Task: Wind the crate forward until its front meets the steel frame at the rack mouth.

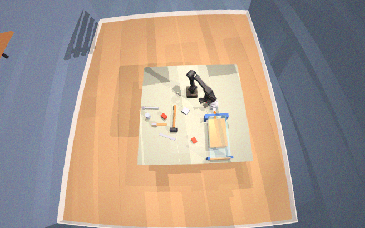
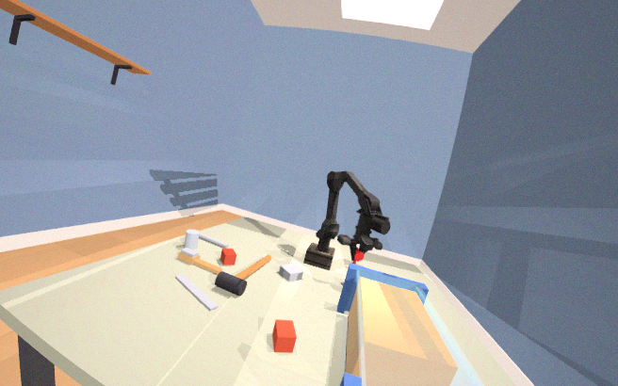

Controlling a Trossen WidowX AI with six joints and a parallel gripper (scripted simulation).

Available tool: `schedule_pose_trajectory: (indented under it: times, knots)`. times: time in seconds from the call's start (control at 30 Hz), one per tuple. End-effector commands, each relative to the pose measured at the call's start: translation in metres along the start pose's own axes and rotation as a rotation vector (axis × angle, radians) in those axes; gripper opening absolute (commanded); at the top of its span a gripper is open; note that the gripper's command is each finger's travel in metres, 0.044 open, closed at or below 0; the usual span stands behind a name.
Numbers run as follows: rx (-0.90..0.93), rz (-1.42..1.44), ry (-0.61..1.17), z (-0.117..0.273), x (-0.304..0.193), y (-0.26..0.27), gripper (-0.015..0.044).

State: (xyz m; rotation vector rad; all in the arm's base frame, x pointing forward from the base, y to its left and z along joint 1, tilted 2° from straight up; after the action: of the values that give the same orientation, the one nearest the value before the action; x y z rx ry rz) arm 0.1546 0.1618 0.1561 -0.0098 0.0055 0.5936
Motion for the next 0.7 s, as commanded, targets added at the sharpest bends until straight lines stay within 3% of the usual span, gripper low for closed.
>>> schedule_pose_trajectory:
  times: [0.0,0.67]
  knots:
    - [-0.027,-0.01,-0.019,0.0,0.009,-0.007,0.0]
    - [-0.028,-0.01,-0.021,0.001,0.031,-0.021,0.0]
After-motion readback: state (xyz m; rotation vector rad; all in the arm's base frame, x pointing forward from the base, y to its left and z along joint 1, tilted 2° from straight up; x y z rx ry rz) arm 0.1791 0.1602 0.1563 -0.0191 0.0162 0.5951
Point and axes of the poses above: the point midway between the two fingers, 35 mm back from their tips, its own z axis back along the fingers, its own y axis across the jaws, x = y × z, the point moved 8 cm from there along z, back along the fingers, and after that the axes turned 11 degrees about z, right-handed, at the moved point
